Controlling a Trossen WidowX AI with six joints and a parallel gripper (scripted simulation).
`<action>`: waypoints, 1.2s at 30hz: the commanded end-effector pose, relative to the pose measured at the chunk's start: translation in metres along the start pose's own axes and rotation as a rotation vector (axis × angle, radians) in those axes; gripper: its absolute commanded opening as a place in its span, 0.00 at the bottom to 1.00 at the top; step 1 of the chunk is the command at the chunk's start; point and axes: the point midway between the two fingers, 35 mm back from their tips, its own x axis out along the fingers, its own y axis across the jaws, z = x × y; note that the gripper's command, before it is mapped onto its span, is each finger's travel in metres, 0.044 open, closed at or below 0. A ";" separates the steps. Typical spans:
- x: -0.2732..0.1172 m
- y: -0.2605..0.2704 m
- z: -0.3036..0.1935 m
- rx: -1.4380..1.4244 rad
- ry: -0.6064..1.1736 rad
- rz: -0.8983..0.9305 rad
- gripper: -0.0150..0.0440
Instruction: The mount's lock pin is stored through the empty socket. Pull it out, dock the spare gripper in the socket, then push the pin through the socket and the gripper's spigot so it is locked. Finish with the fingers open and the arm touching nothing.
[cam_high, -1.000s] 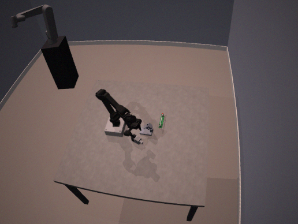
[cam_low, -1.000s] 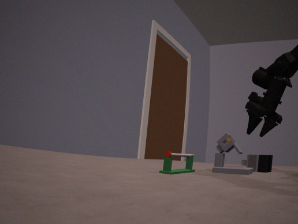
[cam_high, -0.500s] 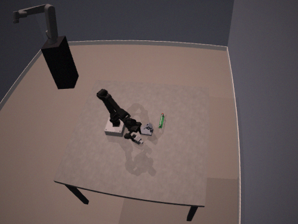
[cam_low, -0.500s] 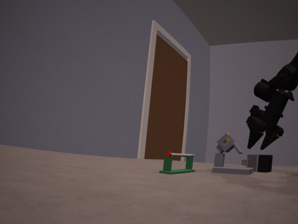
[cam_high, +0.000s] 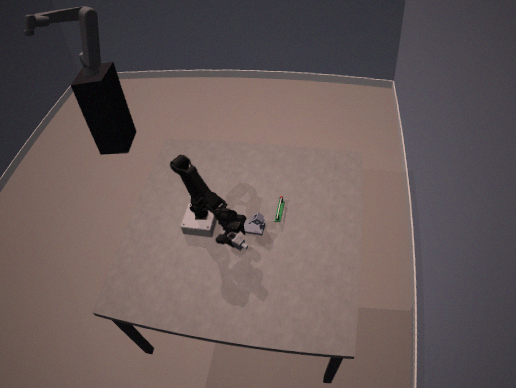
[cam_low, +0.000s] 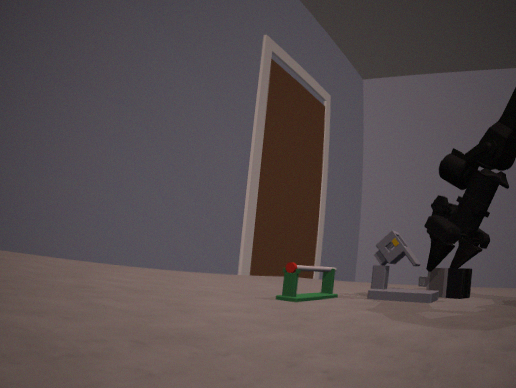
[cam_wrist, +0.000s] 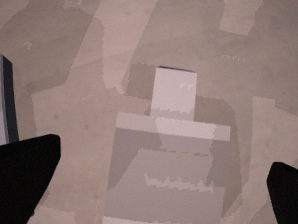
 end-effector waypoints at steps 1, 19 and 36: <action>0.008 0.000 -0.008 -0.003 0.008 0.000 1.00; 0.028 0.000 -0.025 -0.003 0.009 0.000 1.00; 0.028 0.000 -0.025 -0.003 0.009 0.000 0.52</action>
